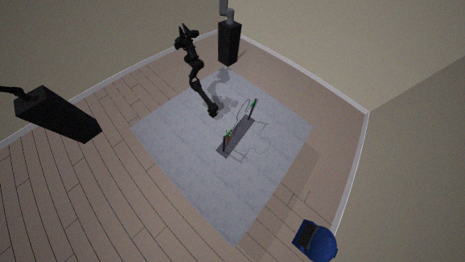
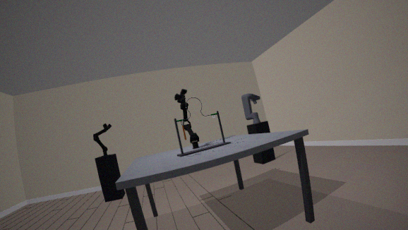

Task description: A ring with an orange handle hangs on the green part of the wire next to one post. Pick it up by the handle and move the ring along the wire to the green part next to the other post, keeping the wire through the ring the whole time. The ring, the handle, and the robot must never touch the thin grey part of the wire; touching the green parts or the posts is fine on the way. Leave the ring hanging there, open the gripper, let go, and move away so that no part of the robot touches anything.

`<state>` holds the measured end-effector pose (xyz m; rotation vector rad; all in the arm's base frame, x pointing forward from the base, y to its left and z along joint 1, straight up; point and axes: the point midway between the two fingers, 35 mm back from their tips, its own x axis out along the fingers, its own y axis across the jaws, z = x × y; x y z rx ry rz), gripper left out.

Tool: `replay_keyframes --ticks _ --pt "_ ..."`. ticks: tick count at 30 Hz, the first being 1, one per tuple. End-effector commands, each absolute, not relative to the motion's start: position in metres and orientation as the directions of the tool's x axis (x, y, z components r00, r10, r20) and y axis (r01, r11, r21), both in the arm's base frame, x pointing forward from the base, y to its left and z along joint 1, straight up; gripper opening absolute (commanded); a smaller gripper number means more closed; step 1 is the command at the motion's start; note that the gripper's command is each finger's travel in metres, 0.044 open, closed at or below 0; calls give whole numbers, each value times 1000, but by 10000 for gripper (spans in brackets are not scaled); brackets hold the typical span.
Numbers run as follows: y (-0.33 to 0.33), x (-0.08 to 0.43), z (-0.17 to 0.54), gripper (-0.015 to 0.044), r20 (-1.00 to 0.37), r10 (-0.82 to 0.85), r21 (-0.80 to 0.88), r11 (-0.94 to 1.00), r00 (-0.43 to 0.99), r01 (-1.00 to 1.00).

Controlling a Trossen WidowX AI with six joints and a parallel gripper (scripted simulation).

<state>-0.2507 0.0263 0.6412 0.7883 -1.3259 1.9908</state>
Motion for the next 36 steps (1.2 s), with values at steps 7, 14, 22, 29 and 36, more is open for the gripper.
replay_keyframes --ticks 7,14,22,29,36 --pt "62 -93 662 160 878 359 -372 97 -316 -923" --pt "56 23 648 160 901 433 -229 402 -36 -886" --pt "17 138 603 160 856 434 -108 684 282 -722" --pt "-41 220 538 160 756 360 -30 854 547 -520" --pt "-106 271 452 160 603 250 4 949 758 -317"
